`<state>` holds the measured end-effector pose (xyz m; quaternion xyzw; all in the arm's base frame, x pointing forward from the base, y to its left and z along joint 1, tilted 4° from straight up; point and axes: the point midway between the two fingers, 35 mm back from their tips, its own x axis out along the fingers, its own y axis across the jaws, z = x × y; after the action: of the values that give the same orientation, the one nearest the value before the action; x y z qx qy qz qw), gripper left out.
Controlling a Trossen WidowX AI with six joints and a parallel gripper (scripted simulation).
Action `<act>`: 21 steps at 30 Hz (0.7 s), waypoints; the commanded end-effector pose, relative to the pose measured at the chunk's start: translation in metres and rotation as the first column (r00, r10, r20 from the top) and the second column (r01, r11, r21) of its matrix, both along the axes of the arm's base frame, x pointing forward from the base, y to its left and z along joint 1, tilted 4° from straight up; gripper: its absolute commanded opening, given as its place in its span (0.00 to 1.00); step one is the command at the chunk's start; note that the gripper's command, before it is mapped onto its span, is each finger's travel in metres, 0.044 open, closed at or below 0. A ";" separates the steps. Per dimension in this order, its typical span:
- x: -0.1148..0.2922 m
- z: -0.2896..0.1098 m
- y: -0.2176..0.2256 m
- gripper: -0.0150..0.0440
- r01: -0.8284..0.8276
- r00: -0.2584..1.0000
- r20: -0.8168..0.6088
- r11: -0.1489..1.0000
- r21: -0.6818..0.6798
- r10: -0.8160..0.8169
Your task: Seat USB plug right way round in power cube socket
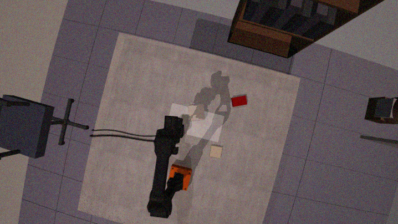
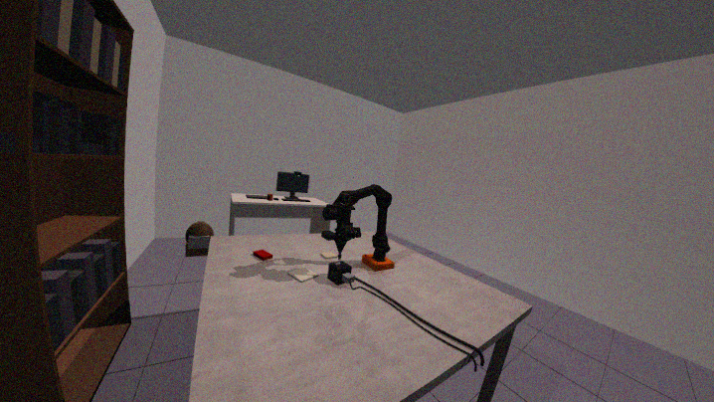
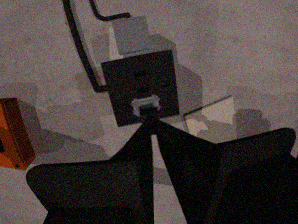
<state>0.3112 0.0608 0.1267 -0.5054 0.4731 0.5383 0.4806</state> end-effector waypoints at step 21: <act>0.000 -0.003 -0.001 0.25 -0.016 1.000 0.001 1.000 -0.004 0.016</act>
<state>0.3109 0.0607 0.1248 -0.5069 0.4715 0.5403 0.4783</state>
